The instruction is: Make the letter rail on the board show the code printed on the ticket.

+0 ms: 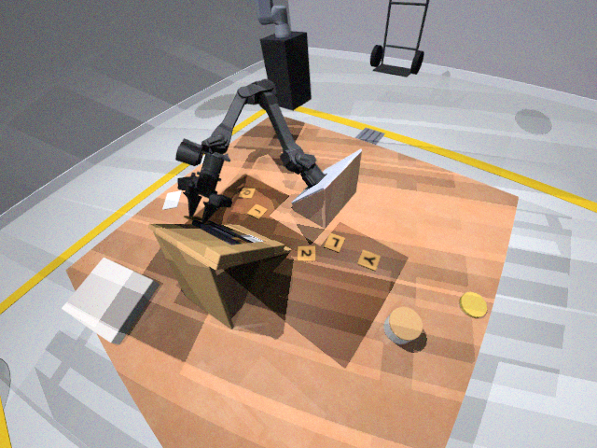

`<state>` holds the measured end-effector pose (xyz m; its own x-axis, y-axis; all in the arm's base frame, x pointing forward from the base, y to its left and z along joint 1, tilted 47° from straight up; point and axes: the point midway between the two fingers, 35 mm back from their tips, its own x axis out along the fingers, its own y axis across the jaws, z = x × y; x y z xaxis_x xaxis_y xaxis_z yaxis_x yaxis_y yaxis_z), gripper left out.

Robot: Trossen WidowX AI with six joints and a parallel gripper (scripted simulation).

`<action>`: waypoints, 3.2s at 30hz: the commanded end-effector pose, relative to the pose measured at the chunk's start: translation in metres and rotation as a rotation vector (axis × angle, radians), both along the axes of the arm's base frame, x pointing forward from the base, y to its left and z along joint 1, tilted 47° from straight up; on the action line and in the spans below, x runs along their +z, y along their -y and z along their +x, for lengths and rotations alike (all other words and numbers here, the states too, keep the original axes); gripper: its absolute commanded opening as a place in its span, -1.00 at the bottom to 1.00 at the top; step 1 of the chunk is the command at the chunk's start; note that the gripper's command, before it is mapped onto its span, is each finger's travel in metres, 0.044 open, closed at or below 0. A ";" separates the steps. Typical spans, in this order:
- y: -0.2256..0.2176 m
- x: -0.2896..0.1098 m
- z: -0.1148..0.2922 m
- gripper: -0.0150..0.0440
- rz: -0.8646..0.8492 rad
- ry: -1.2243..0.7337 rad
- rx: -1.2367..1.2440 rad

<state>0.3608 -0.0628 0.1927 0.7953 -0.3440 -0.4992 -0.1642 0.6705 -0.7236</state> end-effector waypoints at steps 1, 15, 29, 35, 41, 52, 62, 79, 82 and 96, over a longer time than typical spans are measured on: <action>-0.001 -0.003 -0.001 -0.49 0.001 -0.002 -0.002; -0.006 -0.008 -0.002 -0.49 0.001 -0.002 -0.002; -0.011 -0.013 -0.003 -0.49 0.002 -0.002 -0.002; -0.013 -0.015 -0.004 -0.49 0.002 -0.002 -0.002; -0.015 -0.018 -0.004 -0.49 0.002 -0.002 -0.002; -0.019 -0.022 -0.005 -0.49 0.002 -0.002 -0.002; -0.022 -0.025 -0.006 -0.49 0.003 -0.003 -0.002; -0.027 -0.029 -0.006 -0.49 0.003 -0.003 -0.002; -0.028 -0.030 -0.007 -0.49 0.003 -0.003 -0.002; -0.035 -0.039 -0.009 -0.49 0.003 -0.003 -0.002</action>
<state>0.3535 -0.0289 0.1575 0.7954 -0.3428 -0.4998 -0.1635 0.6727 -0.7216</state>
